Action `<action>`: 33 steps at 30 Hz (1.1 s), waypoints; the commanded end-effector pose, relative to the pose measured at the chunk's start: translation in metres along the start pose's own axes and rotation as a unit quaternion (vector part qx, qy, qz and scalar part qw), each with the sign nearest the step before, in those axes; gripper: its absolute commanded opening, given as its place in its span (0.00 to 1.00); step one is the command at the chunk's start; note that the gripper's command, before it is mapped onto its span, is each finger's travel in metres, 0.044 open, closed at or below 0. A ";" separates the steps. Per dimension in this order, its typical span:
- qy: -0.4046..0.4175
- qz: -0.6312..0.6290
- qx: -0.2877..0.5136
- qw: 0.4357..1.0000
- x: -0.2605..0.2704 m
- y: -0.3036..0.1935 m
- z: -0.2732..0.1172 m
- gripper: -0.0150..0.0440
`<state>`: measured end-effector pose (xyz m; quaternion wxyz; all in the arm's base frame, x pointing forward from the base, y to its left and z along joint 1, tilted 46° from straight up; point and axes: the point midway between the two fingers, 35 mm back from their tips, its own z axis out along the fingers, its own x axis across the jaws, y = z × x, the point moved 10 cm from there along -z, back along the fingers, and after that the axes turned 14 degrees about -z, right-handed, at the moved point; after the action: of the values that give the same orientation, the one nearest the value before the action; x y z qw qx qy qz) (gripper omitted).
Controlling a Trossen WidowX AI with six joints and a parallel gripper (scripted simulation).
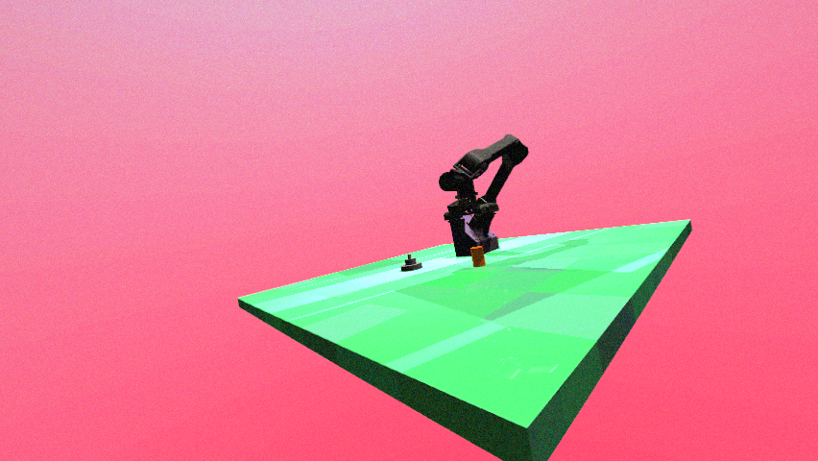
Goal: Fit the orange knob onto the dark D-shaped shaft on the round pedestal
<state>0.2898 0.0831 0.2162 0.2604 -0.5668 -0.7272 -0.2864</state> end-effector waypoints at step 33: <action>0.002 0.002 0.002 1.000 0.000 0.001 0.060 1.00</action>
<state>0.2880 0.1222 0.1805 0.2637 -0.5642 -0.7271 -0.2889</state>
